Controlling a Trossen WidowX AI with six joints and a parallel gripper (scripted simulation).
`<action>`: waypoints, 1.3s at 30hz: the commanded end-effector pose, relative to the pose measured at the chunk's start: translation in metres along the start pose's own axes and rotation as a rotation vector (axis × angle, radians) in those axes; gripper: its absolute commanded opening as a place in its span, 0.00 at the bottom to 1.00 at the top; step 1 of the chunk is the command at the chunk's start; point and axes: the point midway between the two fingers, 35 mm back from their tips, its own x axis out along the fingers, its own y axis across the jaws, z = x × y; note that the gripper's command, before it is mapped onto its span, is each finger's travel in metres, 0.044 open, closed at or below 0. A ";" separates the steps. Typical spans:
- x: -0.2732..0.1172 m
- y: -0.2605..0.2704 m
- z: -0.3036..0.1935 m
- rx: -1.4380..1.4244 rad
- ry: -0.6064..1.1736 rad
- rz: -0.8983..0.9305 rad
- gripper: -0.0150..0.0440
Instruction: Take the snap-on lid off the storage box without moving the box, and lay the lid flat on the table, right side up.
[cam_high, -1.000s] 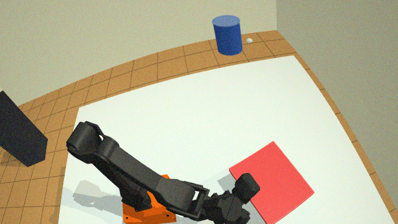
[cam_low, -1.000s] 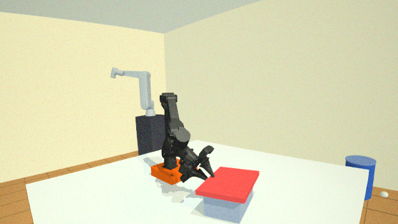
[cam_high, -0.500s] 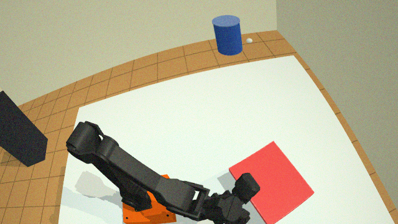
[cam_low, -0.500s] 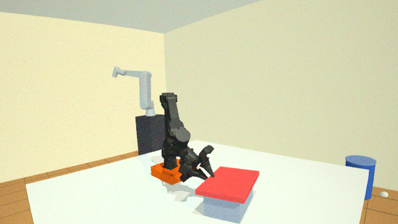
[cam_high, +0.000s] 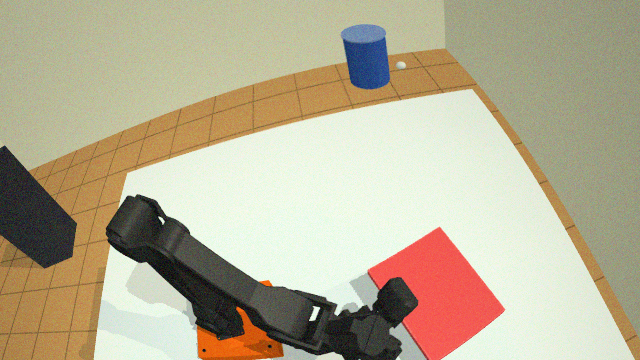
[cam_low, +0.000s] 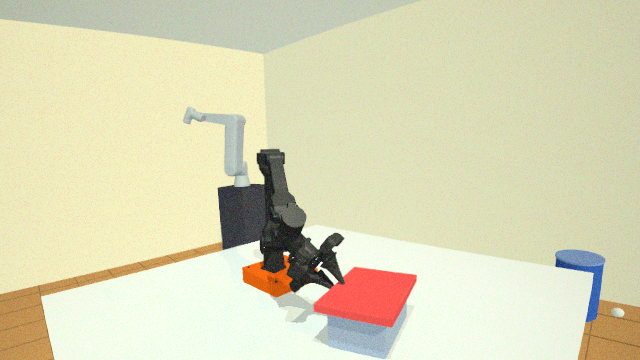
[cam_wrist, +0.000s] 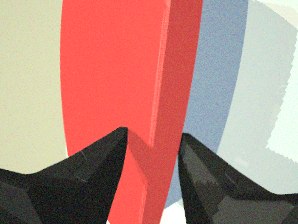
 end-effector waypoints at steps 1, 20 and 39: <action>-0.003 0.003 0.000 -0.005 -0.003 0.006 0.25; -0.005 0.006 0.000 -0.005 -0.003 0.006 0.25; -0.008 0.009 0.000 -0.005 -0.003 0.006 0.25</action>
